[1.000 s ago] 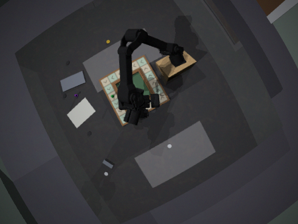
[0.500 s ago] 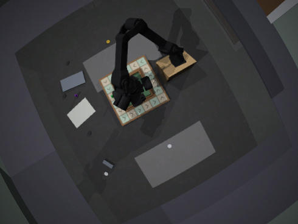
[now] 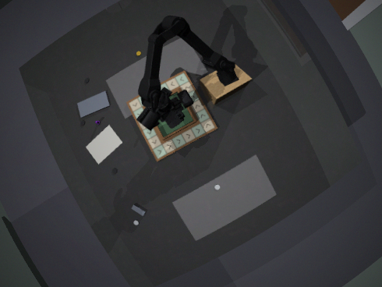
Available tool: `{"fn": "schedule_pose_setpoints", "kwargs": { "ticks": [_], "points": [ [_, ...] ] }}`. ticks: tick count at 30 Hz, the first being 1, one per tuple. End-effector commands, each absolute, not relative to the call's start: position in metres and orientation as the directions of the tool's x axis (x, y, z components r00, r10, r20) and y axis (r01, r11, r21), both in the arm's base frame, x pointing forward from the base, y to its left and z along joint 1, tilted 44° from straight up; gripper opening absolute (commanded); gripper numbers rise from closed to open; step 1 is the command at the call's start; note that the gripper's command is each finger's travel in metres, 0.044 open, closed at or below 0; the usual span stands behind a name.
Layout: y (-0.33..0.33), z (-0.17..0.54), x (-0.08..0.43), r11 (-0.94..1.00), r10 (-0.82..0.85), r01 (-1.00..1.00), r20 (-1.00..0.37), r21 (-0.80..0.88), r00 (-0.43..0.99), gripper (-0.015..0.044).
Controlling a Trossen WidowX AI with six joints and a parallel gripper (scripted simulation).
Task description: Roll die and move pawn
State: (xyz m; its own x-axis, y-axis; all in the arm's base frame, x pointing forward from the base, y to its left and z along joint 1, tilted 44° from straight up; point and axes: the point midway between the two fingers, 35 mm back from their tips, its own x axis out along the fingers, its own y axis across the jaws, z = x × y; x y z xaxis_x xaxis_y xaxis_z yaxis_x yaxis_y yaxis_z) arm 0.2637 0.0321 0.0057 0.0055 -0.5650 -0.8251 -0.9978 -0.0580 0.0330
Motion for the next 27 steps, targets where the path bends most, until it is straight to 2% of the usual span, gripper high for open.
{"fn": "schedule_pose_setpoints", "kwargs": {
  "ticks": [1, 9, 18, 22, 27],
  "points": [
    [0.031, 0.004, 0.262, -0.048, -0.456, -0.997, -0.889, 0.052, -0.025, 0.0000],
    [0.030, 0.000, 0.259, -0.060, -0.212, -0.996, -0.976, 0.062, -0.048, 0.0000],
    [0.029, -0.002, 0.258, -0.102, 0.063, -0.995, -0.998, -0.023, 0.017, 0.0000],
    [0.028, -0.001, 0.258, -0.105, 0.082, -0.994, -0.996, -0.033, 0.025, 0.0000],
    [0.033, 0.042, 0.270, -0.105, 0.082, -0.994, -0.996, -0.034, 0.026, 0.0000]
  ]
}}
